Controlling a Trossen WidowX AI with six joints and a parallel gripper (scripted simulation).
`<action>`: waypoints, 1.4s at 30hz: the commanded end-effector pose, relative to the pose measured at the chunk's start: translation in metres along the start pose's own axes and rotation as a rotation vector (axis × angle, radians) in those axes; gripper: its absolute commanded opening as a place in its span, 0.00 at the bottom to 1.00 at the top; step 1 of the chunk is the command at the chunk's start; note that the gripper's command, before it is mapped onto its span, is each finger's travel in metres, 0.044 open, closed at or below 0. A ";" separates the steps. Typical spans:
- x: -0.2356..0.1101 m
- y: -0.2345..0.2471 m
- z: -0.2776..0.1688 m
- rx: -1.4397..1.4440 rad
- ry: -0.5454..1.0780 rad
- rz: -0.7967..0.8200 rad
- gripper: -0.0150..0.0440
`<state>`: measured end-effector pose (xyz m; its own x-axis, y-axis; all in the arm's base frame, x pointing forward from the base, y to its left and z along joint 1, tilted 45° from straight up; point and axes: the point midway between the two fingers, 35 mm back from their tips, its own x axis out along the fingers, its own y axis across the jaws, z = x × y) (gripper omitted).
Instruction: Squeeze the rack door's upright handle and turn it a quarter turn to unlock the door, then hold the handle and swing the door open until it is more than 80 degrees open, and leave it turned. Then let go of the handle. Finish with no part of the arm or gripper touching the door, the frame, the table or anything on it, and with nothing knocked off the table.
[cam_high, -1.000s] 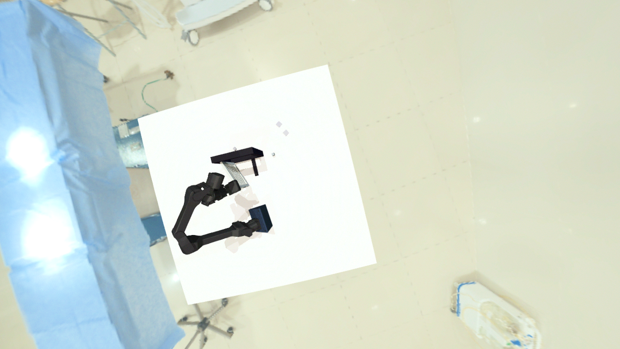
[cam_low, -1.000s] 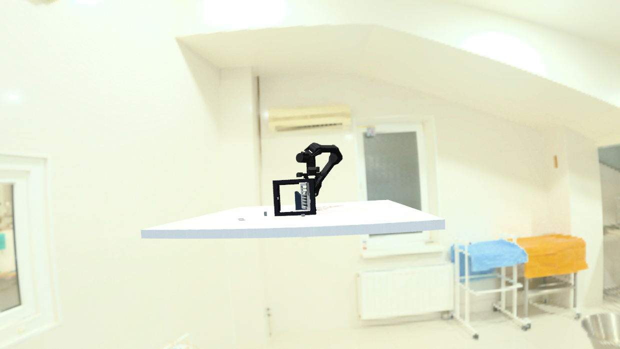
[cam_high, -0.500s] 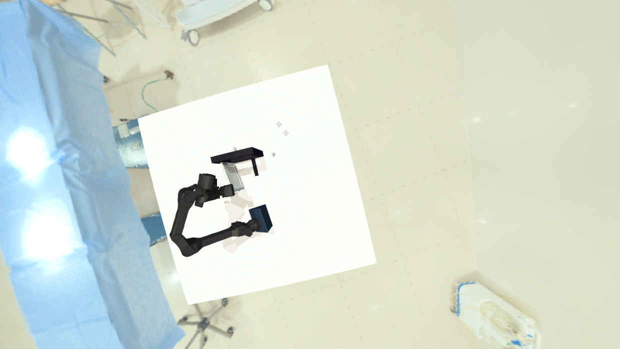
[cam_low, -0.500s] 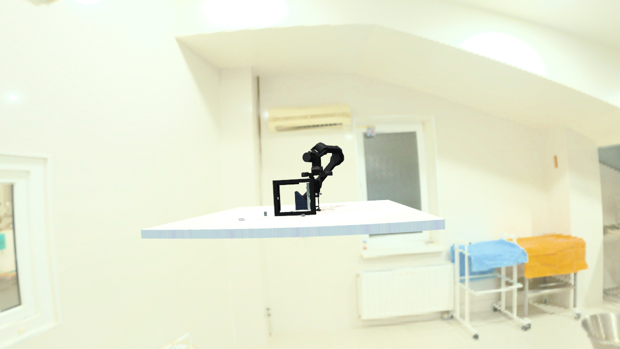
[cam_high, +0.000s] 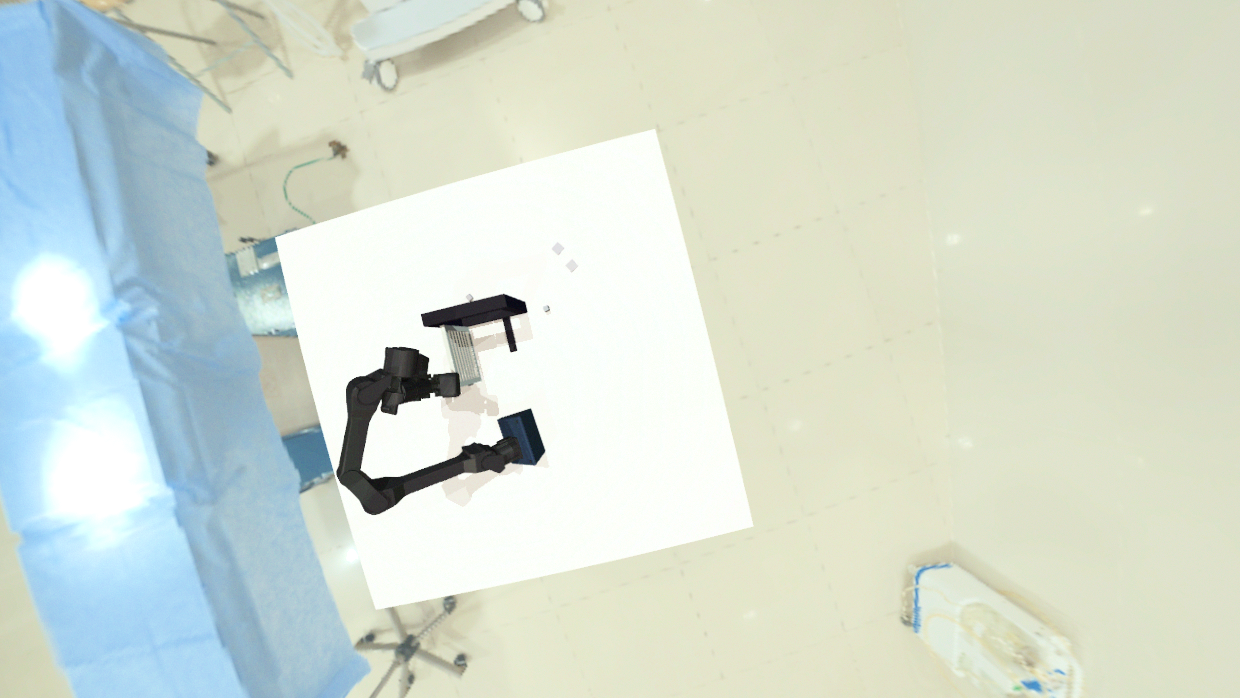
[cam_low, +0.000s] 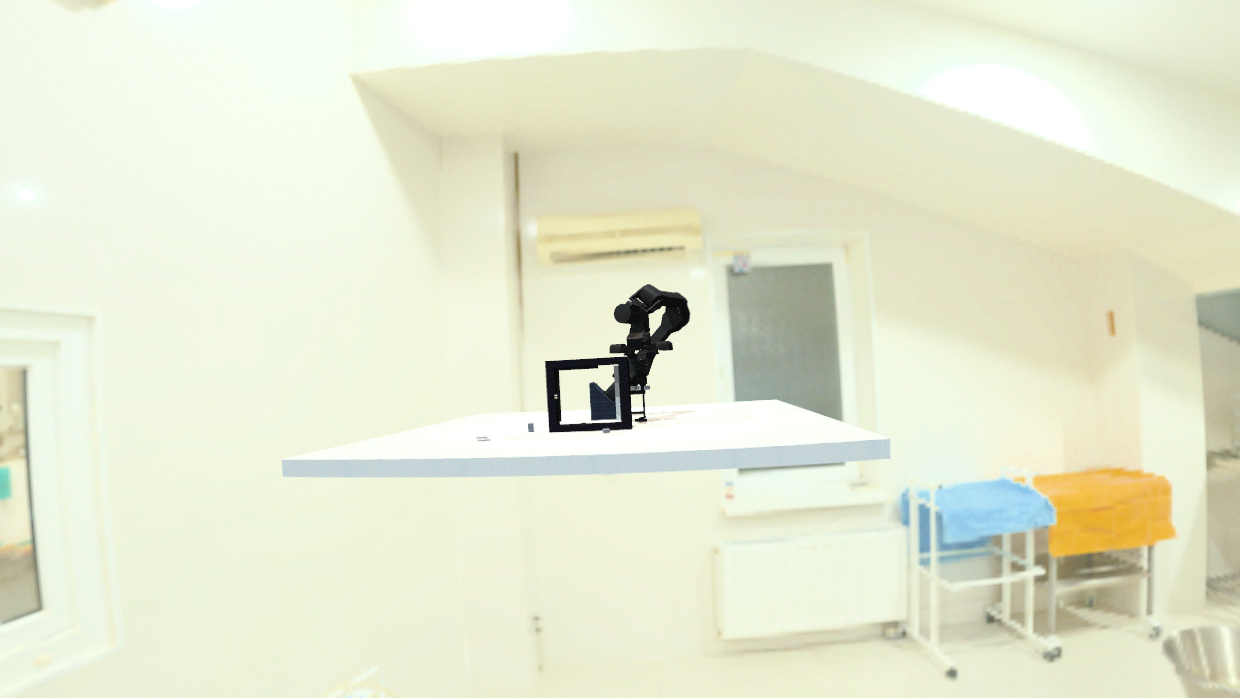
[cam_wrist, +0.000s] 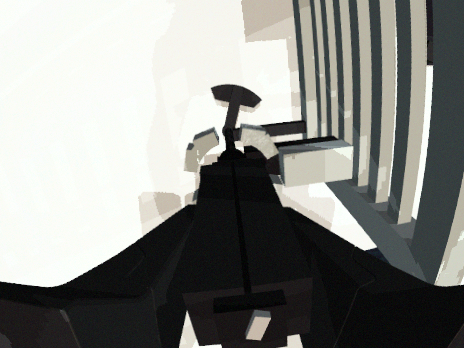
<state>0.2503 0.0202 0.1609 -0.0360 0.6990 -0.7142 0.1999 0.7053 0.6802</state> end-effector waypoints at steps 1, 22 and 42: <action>0.000 0.002 0.000 0.014 -0.002 0.005 0.30; -0.004 0.001 0.000 0.010 -0.018 0.001 0.76; -0.042 0.001 -0.003 0.019 -0.167 -0.030 0.76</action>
<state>0.2505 -0.0034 0.1868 0.0996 0.6607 -0.7441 0.2139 0.7161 0.6644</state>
